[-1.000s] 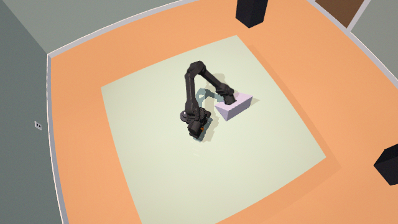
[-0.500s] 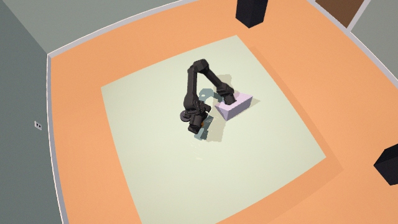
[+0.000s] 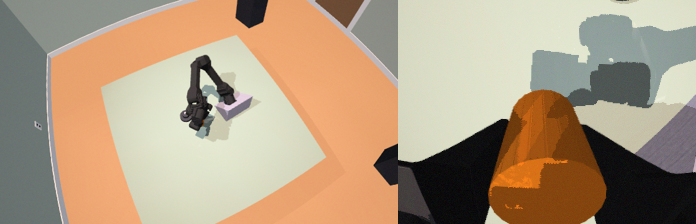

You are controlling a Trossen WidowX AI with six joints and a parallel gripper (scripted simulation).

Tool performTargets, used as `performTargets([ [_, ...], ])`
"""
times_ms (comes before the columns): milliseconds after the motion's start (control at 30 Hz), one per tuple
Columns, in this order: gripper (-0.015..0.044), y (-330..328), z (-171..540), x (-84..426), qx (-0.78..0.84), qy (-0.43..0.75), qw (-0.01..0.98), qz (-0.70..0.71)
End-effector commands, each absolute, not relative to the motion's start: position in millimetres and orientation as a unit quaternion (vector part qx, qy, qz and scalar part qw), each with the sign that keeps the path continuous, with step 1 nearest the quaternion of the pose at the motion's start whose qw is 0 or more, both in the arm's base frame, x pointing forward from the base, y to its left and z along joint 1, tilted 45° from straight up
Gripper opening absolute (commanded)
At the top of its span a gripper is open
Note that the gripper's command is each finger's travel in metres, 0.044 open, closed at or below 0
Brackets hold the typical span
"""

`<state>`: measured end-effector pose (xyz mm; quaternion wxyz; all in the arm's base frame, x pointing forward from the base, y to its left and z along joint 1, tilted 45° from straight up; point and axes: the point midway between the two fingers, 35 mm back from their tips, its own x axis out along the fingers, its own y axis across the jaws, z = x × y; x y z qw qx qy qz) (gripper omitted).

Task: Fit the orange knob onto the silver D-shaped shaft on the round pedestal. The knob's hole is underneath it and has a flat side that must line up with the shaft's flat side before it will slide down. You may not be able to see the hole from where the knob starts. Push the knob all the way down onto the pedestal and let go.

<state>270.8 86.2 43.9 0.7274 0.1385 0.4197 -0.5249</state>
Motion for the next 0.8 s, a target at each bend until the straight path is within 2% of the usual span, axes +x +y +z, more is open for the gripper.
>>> performTargets([
  [0,0.0000,94,51,272,0.155,0.412,0.751,-0.493],
  [767,0.0000,134,80,267,0.251,0.362,0.849,-0.291],
])
